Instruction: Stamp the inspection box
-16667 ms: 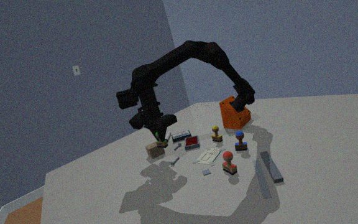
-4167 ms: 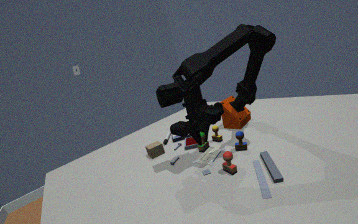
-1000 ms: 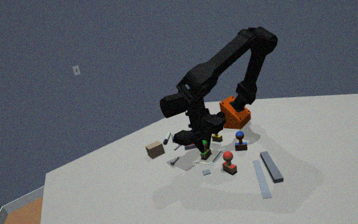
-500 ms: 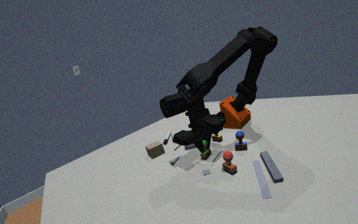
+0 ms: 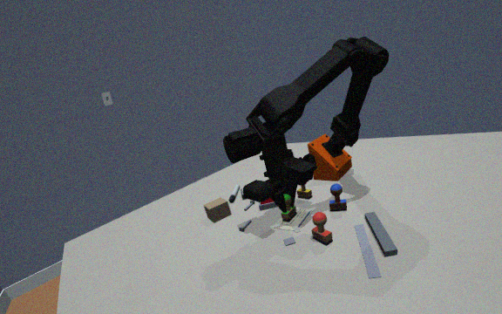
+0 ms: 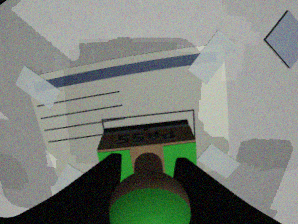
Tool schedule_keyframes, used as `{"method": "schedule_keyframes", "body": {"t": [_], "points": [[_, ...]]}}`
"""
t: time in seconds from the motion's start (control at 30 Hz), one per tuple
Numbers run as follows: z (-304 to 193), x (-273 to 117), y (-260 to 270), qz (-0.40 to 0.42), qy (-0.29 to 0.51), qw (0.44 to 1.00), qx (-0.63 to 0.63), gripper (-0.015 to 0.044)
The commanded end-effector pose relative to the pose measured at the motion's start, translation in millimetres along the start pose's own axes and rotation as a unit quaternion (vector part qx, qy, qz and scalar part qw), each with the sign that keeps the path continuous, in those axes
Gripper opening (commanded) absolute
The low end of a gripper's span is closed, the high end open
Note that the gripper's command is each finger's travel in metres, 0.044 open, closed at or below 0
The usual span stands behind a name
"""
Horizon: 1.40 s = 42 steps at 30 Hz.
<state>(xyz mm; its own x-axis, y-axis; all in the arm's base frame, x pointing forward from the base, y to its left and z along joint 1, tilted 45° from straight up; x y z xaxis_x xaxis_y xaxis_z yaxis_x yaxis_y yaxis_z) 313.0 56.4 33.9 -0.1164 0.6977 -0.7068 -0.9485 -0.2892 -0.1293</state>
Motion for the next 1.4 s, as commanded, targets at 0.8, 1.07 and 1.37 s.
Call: {"method": "schedule_keyframes", "body": {"t": [0.8,1.07,1.37], "points": [[-1.6,-39.9,-2.1,-0.002,0.003,1.0,-0.002,0.0],[-1.3,-52.9,-1.5,-0.002,0.002,1.0,-0.002,0.0],[-3.5,-63.7,-2.2,-0.002,0.002,1.0,-0.002,0.0]]}}
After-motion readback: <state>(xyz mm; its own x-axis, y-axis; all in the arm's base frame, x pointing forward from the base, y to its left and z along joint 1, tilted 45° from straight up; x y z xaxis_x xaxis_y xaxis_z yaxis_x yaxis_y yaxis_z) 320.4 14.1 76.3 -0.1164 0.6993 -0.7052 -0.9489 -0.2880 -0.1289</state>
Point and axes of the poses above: the point midway between the two fingers, 35 mm back from their tips, its own x axis out along the fingers, its own y axis across the jaws, z = x × y, the point moved 4 cm from there along -x, back along the fingers, and after that the axes turned 15 degrees about -x, right-handed, at the moved point
